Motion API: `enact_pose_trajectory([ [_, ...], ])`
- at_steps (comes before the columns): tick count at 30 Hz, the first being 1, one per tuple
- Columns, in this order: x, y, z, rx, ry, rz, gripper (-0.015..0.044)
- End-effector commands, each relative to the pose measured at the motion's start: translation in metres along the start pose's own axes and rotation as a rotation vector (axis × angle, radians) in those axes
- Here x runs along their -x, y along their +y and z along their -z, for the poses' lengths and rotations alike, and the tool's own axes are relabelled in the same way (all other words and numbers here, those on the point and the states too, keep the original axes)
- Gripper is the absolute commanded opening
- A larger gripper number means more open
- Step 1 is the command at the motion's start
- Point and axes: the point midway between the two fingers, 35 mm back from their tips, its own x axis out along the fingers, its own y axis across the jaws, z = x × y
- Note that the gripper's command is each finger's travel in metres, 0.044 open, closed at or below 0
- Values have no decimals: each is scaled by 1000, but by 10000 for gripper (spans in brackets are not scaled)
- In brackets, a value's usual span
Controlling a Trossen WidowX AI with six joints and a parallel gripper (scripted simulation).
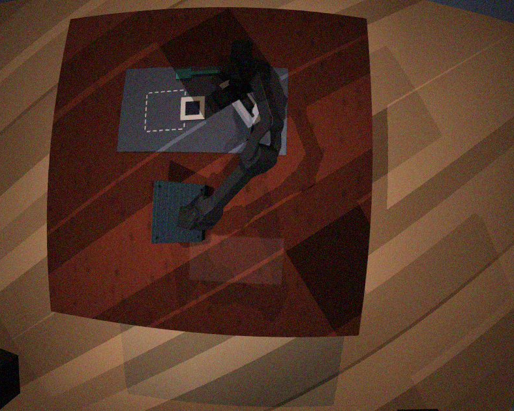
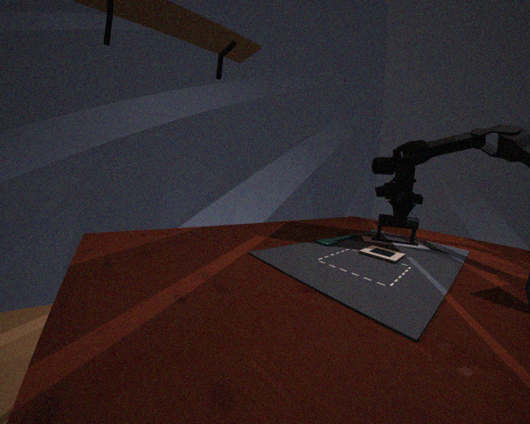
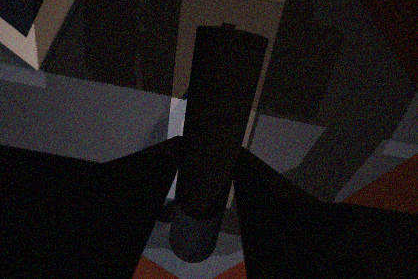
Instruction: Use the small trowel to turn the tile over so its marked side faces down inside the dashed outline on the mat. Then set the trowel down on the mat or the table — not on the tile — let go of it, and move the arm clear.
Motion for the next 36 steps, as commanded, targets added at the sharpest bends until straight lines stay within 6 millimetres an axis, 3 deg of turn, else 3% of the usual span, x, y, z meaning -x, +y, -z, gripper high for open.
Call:
enact_pose_trajectory([
  [1, 0, 0, 0, 2, 1, 0, 130],
  [12, 0, 0, 0, 22, 1, 0, 130],
  [36, 0, 0, 0, 737, 1, 0, 130],
])
